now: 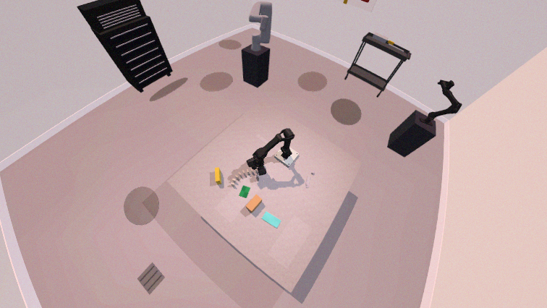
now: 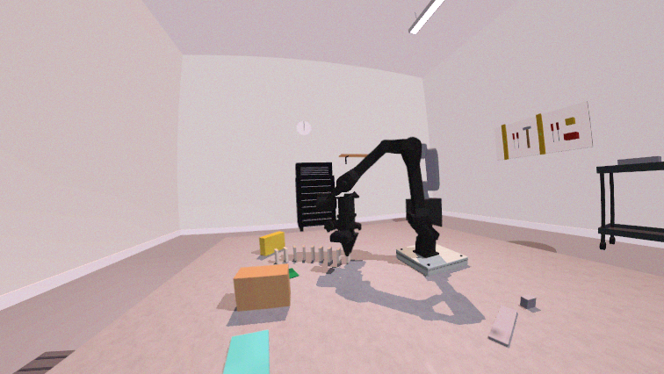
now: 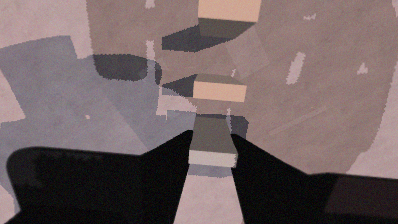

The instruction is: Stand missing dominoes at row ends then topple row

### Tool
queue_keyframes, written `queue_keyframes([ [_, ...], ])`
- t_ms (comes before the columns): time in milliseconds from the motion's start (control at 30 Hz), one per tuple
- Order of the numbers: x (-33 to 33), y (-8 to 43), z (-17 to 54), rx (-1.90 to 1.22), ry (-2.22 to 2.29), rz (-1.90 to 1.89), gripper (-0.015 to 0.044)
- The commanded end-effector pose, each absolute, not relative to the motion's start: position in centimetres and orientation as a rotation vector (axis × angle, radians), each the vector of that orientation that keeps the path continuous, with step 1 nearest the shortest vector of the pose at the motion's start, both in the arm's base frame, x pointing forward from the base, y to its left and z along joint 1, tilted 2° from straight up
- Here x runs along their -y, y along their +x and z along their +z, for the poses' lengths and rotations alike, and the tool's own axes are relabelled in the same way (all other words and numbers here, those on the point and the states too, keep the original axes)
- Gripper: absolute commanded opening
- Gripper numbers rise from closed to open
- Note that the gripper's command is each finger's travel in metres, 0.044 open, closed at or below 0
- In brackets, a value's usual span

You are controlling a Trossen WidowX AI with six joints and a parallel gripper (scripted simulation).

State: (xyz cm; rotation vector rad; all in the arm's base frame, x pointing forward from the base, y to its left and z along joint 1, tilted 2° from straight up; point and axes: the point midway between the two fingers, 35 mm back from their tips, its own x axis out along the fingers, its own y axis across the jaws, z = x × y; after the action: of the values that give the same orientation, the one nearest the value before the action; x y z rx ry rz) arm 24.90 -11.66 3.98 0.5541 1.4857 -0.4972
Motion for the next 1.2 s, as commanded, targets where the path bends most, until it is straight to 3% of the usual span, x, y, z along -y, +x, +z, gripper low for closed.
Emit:
queue_keyframes([
  [0,11.6,25.0,3.9,-1.483,0.561,-0.498,0.0107],
  [33,11.6,25.0,3.9,-1.483,0.561,-0.498,0.0107],
  [467,11.6,25.0,3.9,-1.483,0.561,-0.498,0.0440],
  [600,11.8,25.1,4.8,-1.483,0.560,-0.498,0.0440],
  [867,12.1,24.7,15.9,-1.486,0.555,-0.497,0.0440],
  [1033,12.1,24.5,16.8,-1.486,0.554,-0.497,0.0440],
  [1167,11.7,24.2,15.9,-1.519,0.367,-0.311,0.0335],
])
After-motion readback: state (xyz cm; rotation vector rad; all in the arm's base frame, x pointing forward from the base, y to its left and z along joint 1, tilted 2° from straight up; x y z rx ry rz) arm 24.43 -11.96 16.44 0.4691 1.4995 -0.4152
